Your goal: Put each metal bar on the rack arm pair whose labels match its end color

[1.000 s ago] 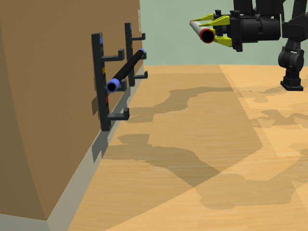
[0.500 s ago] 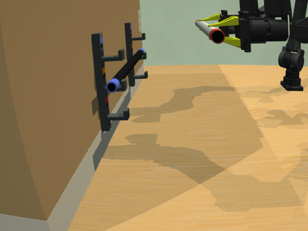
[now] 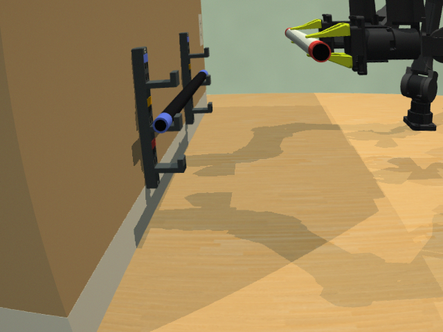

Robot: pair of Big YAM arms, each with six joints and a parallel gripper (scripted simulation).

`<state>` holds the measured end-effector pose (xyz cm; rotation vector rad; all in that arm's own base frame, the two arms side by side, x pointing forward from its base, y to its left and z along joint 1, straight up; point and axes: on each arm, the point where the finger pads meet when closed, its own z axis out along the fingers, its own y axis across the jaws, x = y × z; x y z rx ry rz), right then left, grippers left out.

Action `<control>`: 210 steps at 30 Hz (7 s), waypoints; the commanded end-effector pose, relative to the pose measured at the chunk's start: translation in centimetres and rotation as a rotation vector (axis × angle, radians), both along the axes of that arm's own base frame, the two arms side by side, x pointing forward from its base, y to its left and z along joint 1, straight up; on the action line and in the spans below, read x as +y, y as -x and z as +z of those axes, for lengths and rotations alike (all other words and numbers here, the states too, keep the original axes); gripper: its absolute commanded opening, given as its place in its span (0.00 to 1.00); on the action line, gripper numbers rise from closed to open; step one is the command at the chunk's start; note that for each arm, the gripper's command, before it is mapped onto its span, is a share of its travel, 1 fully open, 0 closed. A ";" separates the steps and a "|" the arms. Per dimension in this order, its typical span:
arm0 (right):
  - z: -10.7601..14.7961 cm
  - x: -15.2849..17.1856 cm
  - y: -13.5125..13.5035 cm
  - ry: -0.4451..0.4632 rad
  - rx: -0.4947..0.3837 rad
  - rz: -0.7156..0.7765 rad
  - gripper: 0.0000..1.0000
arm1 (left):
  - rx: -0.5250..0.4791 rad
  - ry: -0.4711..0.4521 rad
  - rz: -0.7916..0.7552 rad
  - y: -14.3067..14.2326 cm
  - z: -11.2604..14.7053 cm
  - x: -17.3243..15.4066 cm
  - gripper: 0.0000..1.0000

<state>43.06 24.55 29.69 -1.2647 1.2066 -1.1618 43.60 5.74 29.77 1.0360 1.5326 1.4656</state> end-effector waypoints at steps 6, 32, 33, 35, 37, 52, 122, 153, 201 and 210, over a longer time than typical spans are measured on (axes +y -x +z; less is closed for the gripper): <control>4.8 -0.6 -0.1 -0.048 -0.093 -0.021 0.00 | -0.072 -0.014 0.004 0.3 3.5 -0.1 0.00; 4.4 -0.5 0.5 -0.048 -0.093 -0.021 0.00 | -0.071 -0.014 0.004 0.4 3.2 -0.1 0.00; 4.4 -0.5 0.5 -0.048 -0.093 -0.021 0.00 | -0.071 -0.014 0.004 0.4 3.2 -0.1 0.00; 4.4 -0.5 0.5 -0.048 -0.093 -0.021 0.00 | -0.071 -0.014 0.004 0.4 3.2 -0.1 0.00; 4.4 -0.5 0.5 -0.048 -0.093 -0.021 0.00 | -0.071 -0.014 0.004 0.4 3.2 0.0 0.00; 2.8 -0.5 0.6 -0.048 -0.093 -0.021 0.00 | -0.071 -0.014 0.004 0.3 1.5 0.0 0.00; -9.6 -0.1 -0.3 -0.048 -0.094 -0.021 0.00 | -0.072 -0.014 0.004 -0.6 -10.6 0.8 0.00; -13.0 0.0 -0.3 -0.048 -0.094 -0.021 0.00 | -0.072 -0.014 0.004 -0.5 -14.0 0.8 0.00; -12.6 0.3 -6.2 -0.048 -0.094 -0.022 0.00 | -0.072 -0.014 0.004 -5.9 -13.7 3.1 0.00; -12.6 0.3 -7.7 -0.048 -0.094 -0.022 0.00 | -0.072 -0.014 0.004 -7.3 -13.7 3.7 0.00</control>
